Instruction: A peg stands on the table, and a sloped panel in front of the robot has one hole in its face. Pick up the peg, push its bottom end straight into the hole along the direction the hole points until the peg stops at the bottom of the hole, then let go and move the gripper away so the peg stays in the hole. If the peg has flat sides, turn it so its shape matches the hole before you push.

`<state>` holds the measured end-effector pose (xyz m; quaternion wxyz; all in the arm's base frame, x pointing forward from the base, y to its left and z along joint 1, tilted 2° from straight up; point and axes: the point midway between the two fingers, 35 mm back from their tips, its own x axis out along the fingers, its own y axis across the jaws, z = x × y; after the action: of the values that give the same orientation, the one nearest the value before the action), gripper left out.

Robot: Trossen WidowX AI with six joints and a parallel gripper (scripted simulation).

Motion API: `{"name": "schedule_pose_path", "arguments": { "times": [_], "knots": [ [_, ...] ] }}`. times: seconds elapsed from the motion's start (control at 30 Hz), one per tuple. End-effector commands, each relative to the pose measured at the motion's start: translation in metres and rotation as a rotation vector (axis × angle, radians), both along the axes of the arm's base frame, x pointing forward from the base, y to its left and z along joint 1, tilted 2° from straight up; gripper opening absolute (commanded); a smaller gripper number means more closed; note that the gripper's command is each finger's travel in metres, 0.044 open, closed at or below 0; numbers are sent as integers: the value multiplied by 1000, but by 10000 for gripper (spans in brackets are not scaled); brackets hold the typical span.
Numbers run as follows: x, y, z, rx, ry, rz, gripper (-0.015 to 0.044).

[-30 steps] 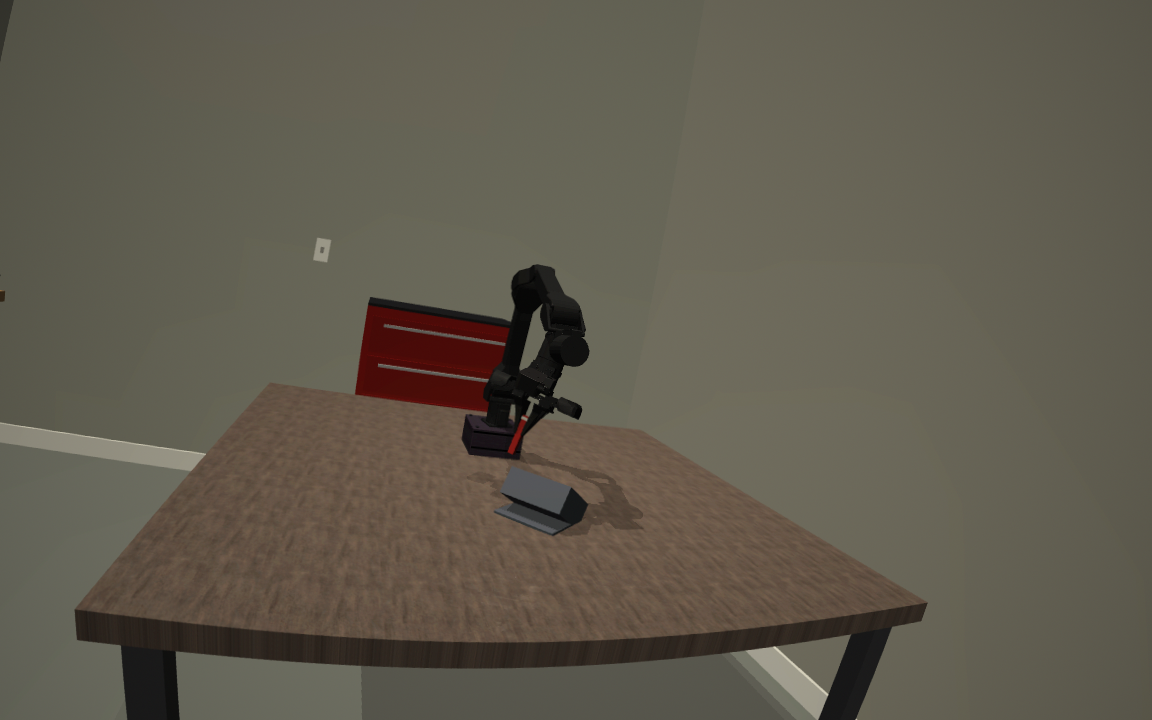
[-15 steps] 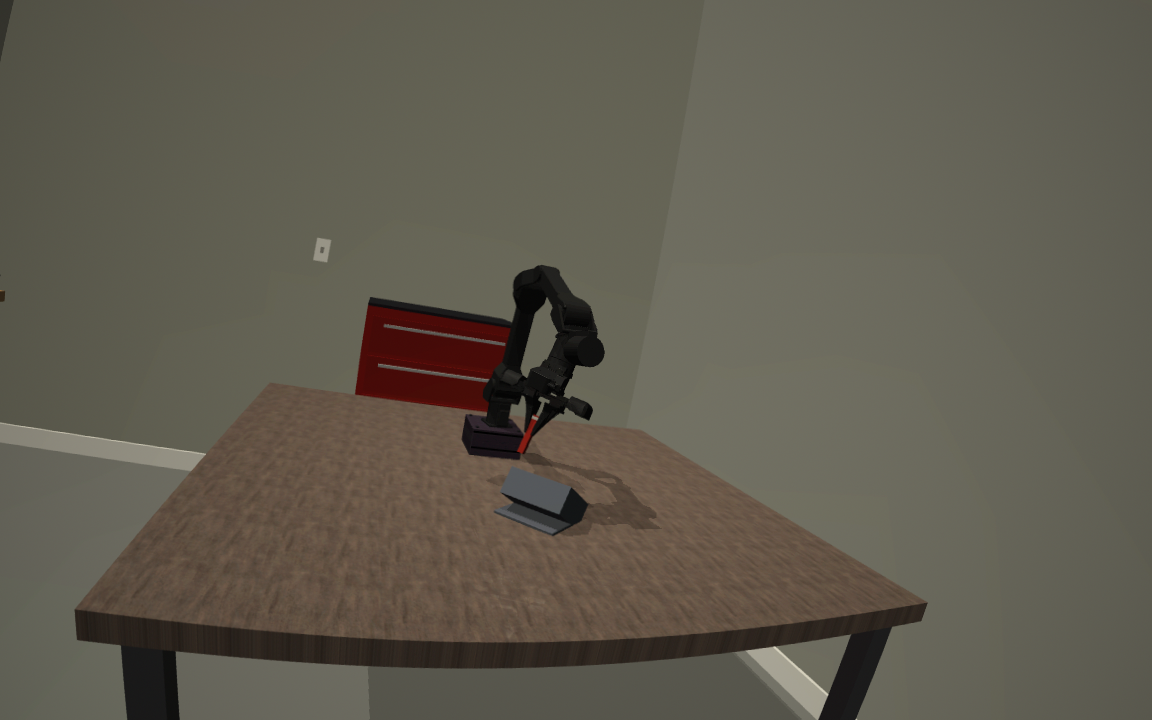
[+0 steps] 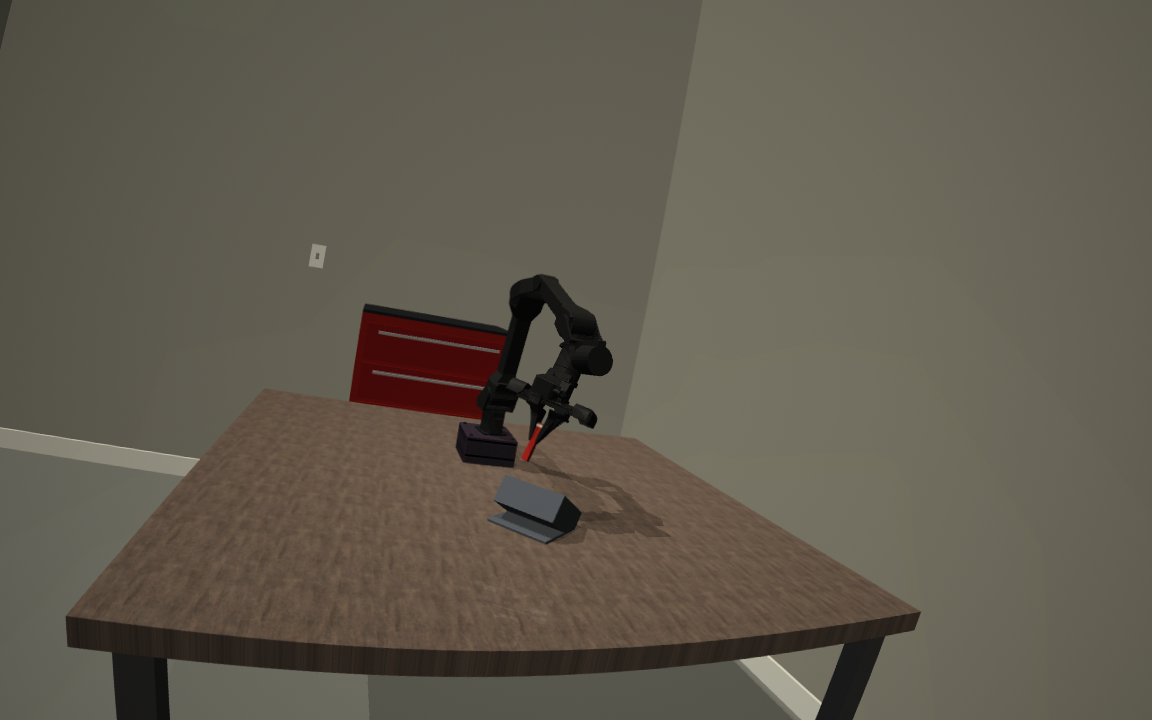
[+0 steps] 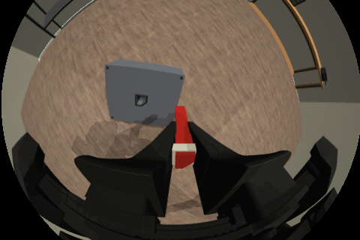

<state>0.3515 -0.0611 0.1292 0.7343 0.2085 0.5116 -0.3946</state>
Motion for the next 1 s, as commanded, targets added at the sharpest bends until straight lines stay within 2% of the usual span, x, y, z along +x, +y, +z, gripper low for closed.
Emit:
{"name": "schedule_pose_path", "arguments": {
  "times": [0.0, 0.97],
  "knots": [
    [2, 4, 2, -8, -16, -10, 0],
    [12, 44, 12, -48, -132, -62, 0]
  ]
}}
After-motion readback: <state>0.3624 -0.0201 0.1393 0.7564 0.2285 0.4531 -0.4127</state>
